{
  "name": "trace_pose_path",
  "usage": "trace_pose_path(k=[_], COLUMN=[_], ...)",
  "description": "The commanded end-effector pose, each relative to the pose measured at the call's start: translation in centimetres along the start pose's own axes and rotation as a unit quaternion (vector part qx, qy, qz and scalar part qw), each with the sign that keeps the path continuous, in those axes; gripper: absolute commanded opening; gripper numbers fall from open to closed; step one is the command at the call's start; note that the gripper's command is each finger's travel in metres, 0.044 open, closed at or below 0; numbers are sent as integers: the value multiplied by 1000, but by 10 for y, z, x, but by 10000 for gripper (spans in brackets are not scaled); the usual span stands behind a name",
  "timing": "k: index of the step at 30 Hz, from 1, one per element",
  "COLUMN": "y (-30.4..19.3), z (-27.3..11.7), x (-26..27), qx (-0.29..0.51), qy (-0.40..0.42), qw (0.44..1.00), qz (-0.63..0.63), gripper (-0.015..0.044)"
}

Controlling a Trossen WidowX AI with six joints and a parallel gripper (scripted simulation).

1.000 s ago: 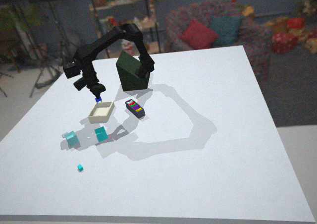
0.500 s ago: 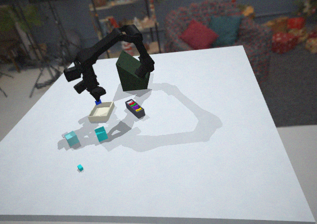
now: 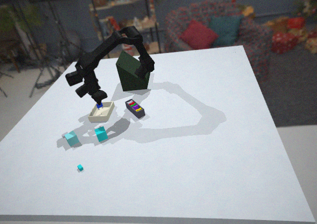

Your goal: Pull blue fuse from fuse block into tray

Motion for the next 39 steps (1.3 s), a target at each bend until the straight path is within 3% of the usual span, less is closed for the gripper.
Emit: trace_pose_path(k=[1, 13, 17, 39], y=[0, 0, 0, 0], z=[0, -3, -37, -36], x=[0, 0, 0, -1], qx=[0, 0, 2, 0], qy=[0, 0, 1, 3], qw=[1000, 1000, 1000, 1000], qz=[0, 0, 2, 4], gripper=[26, 330, 330, 330])
Point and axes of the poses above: the point midway between the two fingers, 35 mm back from their tips, its own z axis out along the fingers, its own x axis across the jaws, y = z × x, the point moved 6 cm from there along -z, back along the fingers, and after that the axes turned 12 degrees about -z, right-handed, at the moved point
